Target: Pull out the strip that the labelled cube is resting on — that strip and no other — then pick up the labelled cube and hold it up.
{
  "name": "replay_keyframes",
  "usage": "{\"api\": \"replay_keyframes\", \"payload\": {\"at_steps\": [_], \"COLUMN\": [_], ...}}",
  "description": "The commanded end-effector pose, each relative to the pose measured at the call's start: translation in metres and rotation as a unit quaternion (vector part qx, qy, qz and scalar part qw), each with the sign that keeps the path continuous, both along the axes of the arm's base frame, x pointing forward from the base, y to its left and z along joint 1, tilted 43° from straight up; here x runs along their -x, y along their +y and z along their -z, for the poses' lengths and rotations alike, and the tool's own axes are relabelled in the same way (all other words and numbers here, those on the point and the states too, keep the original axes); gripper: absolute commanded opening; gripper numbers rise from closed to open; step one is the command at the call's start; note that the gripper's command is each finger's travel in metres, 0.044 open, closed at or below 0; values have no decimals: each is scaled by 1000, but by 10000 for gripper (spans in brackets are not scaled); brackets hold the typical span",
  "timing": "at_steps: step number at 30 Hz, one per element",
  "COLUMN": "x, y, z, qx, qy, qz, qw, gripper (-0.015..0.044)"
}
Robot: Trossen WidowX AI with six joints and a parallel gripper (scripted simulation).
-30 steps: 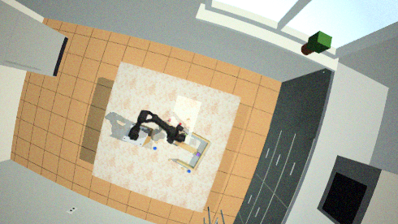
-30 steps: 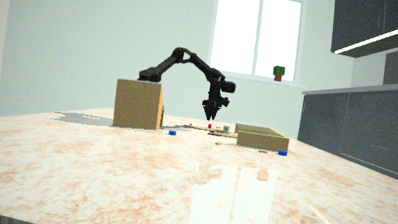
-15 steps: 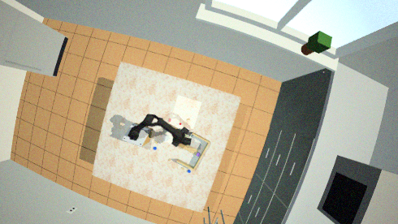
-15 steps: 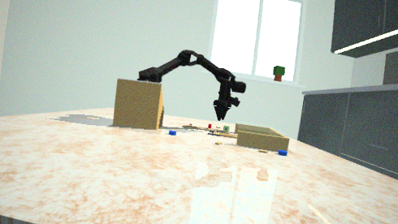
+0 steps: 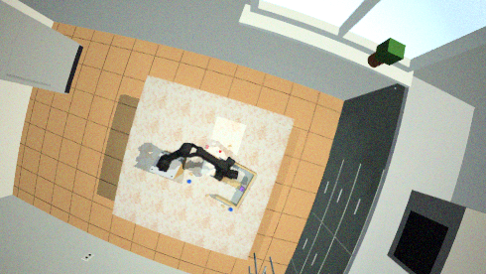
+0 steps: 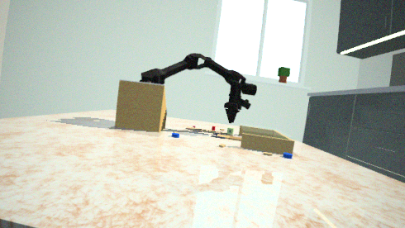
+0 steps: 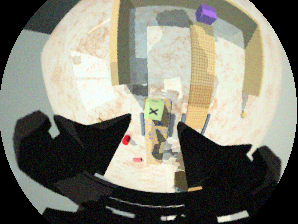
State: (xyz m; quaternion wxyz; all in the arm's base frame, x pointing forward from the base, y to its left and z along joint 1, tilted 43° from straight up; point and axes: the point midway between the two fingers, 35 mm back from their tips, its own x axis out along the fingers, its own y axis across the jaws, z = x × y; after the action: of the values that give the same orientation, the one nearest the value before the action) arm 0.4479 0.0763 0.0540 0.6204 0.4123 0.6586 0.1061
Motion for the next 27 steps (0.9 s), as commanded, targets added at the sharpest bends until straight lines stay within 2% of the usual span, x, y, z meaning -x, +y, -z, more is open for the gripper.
{"api": "replay_keyframes", "payload": {"at_steps": [1,27], "x": [-3,-7], "y": [6,35], "z": [4,34], "qx": [-2,-4], "qy": [0,0], "qz": [-1,-1], "qw": [1000,1000], "gripper": [250,250]}}
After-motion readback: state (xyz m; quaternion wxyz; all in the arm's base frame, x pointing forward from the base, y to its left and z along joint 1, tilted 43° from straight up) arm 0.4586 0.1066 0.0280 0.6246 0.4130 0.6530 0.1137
